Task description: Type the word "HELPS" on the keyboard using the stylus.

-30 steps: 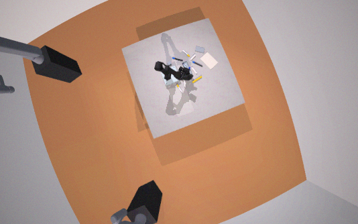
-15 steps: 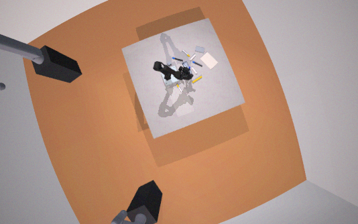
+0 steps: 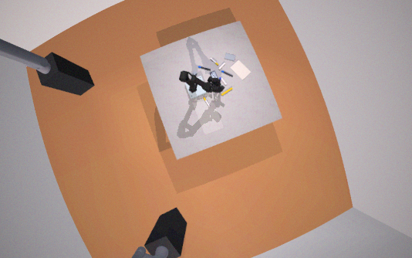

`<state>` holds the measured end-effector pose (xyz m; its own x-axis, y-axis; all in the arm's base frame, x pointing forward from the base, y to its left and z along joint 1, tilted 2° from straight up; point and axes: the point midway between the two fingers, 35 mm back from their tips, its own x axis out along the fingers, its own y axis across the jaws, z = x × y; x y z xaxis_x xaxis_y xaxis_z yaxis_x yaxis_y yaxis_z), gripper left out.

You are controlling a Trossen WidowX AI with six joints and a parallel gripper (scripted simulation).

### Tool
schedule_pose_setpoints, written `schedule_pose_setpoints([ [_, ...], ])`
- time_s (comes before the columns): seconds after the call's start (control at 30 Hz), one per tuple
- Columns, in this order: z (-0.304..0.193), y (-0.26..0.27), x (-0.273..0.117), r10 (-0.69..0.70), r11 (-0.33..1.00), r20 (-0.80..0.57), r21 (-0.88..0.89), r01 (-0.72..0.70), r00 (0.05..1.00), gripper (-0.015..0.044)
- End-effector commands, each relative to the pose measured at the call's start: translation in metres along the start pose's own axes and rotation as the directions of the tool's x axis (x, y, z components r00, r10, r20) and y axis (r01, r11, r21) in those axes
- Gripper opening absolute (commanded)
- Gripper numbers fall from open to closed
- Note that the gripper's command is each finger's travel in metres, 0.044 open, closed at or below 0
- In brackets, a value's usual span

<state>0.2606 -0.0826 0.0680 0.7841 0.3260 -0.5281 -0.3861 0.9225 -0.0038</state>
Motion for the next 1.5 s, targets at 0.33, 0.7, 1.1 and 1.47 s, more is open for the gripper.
schedule_pose_setpoints([
  [0.33, -0.013, -0.002, 0.009, -0.004, 1.0, 0.006, -0.008, 0.005, 1.0, 0.0],
  [0.7, -0.016, -0.003, 0.011, -0.005, 1.0, 0.006, -0.008, 0.005, 1.0, 0.0081],
  [1.1, -0.024, -0.003, 0.015, -0.004, 1.0, 0.006, -0.008, 0.005, 1.0, 0.0081],
  [1.47, -0.028, -0.003, 0.018, -0.004, 1.0, 0.006, -0.008, 0.004, 1.0, 0.0081],
])
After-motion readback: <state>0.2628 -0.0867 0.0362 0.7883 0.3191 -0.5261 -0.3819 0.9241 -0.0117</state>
